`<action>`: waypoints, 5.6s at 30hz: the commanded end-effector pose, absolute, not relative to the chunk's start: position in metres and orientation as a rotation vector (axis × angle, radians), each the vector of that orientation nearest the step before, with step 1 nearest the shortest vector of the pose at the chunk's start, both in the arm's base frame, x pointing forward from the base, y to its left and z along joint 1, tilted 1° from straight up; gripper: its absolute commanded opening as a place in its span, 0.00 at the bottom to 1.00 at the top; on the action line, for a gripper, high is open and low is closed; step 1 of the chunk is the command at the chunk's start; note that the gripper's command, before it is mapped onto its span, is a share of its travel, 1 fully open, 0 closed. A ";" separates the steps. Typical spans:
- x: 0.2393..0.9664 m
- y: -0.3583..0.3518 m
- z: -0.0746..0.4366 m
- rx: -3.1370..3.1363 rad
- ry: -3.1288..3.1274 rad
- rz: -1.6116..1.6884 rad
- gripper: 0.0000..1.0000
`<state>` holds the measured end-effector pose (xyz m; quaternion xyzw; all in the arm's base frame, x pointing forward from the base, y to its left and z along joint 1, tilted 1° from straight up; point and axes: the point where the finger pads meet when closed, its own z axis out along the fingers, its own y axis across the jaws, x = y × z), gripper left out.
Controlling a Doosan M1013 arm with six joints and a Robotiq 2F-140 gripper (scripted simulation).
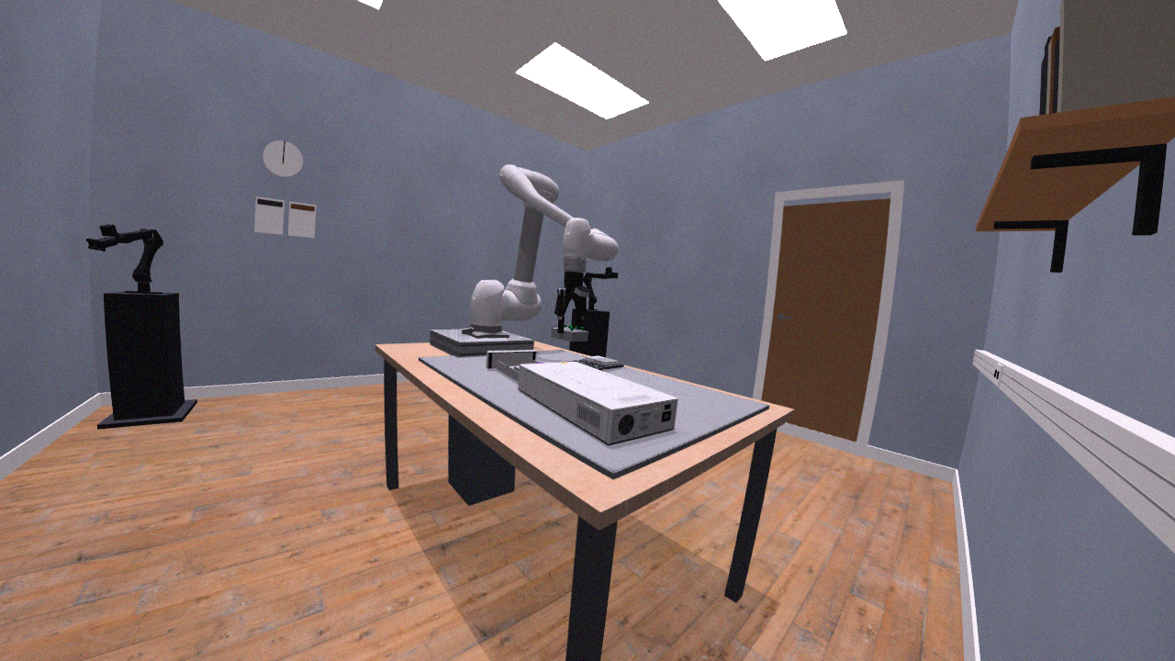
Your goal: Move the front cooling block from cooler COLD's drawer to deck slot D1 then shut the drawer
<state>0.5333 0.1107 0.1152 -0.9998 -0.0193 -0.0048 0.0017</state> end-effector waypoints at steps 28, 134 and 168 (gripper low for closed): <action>0.529 0.178 0.116 -3.137 -0.060 -0.017 0.10; 0.530 0.178 0.039 -3.137 -0.060 -0.017 0.10; 0.529 0.178 0.039 -3.137 -0.060 -0.017 0.10</action>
